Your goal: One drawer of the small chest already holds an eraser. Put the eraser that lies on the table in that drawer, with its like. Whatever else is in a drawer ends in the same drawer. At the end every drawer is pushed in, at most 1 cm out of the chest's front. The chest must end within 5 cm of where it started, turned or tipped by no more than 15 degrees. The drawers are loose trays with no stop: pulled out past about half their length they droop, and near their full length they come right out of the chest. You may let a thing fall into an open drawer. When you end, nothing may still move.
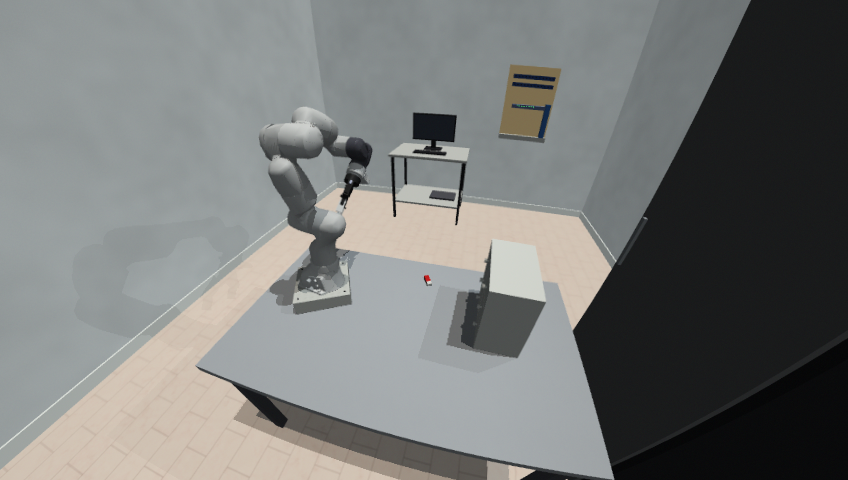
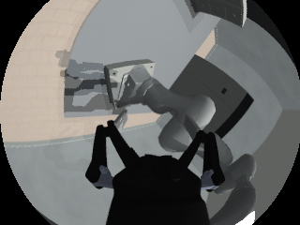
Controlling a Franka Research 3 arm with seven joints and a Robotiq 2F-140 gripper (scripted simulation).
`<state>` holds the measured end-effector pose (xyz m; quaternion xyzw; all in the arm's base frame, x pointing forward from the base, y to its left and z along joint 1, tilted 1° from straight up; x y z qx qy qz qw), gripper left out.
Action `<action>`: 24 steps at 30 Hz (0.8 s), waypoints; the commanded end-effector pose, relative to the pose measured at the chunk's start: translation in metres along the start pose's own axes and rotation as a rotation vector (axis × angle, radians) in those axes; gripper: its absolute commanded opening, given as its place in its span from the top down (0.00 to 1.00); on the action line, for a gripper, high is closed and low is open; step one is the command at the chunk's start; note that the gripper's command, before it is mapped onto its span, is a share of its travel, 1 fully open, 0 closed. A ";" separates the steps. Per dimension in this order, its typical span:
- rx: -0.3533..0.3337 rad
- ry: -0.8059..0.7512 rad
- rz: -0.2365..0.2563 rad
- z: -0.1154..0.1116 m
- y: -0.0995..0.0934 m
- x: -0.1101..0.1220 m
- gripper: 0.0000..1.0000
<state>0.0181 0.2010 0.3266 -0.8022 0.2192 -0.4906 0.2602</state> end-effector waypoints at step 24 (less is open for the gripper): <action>-0.031 0.143 0.123 0.037 -0.018 0.009 0.00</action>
Point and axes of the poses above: the point where the finger pads meet when closed, its own y axis out along the fingers, its own x axis across the jaws, z = x × y, the point moved 6 cm from there along -y, back along the fingers, and after that the axes turned 2 degrees about y, right-handed, at the moved point
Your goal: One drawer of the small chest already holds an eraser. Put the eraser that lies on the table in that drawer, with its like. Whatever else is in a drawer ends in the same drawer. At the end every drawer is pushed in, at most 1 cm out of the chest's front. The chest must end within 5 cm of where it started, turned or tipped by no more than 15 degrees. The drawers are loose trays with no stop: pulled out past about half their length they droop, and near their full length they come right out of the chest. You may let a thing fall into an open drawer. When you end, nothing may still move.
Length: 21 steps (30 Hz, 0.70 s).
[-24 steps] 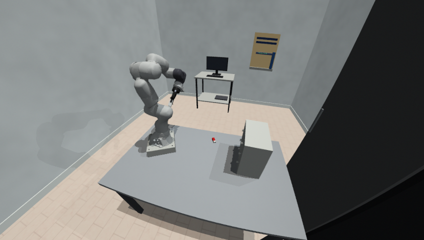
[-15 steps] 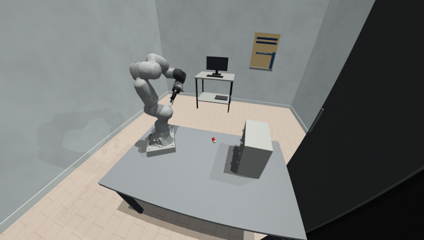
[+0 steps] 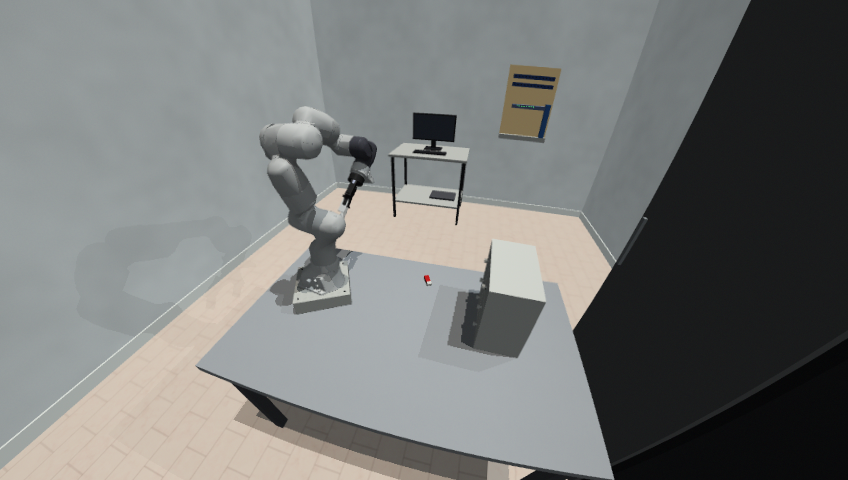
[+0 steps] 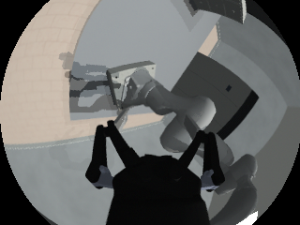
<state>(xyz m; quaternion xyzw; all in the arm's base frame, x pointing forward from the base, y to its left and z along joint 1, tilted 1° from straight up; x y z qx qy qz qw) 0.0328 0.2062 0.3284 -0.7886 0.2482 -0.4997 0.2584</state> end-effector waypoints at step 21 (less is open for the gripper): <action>-0.255 1.070 0.667 0.253 -0.022 0.190 0.00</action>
Point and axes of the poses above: the point where the finger pads meet when closed, its own y axis out along the fingers, its own x axis across the jaws, z = x × y, the point moved 6 cm from there along -y, back along the fingers, and after that the axes turned 2 degrees about y, right-handed, at the moved point
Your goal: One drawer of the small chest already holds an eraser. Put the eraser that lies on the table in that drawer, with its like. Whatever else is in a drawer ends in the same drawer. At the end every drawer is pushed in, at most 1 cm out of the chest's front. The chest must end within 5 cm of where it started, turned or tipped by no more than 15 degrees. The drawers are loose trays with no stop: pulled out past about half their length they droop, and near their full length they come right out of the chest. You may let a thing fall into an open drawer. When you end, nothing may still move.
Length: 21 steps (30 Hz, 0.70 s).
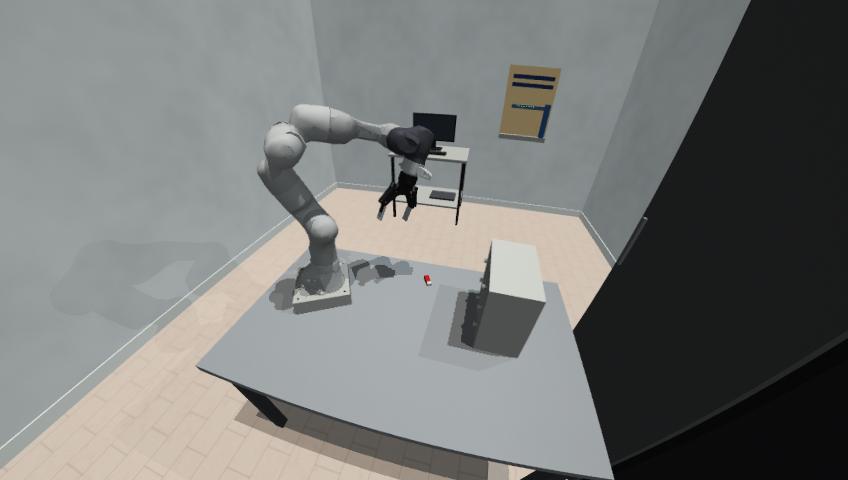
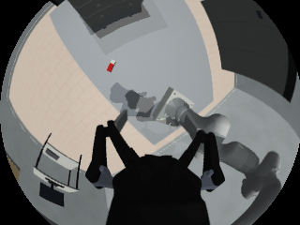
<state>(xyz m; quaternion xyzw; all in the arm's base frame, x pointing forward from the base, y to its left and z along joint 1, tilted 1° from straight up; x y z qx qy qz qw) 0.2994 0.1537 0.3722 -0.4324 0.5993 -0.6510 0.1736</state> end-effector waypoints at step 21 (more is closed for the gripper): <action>-0.088 0.954 0.405 0.256 -0.032 0.099 0.00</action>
Point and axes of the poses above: the point where the finger pads meet when closed, its own y axis out along the fingers, its own x axis across the jaws, z = x × y, the point moved 6 cm from there along -y, back along the fingers, and after that the axes turned 2 degrees about y, right-handed, at the moved point
